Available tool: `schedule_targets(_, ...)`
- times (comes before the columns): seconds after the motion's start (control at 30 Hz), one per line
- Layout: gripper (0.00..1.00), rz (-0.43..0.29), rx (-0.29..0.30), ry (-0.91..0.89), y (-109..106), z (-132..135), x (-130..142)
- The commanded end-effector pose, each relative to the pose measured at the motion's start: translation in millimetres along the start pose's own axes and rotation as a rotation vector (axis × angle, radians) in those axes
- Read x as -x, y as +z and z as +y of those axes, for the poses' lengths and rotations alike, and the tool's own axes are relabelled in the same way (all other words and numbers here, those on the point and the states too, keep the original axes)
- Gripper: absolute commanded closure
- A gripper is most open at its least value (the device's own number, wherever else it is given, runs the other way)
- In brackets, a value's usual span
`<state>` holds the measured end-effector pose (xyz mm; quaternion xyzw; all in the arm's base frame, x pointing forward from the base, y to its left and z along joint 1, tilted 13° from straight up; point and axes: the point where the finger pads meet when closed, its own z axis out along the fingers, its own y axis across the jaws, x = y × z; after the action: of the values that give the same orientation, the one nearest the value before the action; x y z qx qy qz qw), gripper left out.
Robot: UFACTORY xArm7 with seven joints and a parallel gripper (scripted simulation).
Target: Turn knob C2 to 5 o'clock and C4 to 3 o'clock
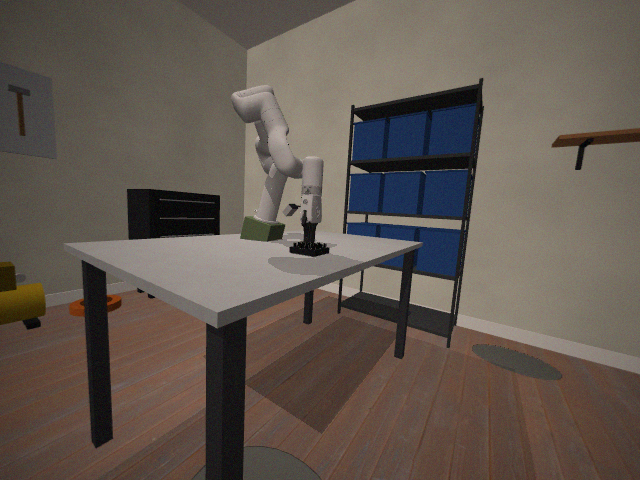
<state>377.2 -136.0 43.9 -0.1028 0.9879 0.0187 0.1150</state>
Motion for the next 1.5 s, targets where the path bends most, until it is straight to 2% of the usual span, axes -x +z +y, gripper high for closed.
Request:
schedule_targets(0.0, 0.81, -0.002, -0.002, 0.000, 1.4, -0.6, 0.8)
schedule_targets(0.53, 0.81, -0.002, -0.002, 0.000, 9.6, -0.6, 0.8)
schedule_targets(1.47, 0.81, -0.002, -0.002, 0.000, 10.0, -0.6, 0.8)
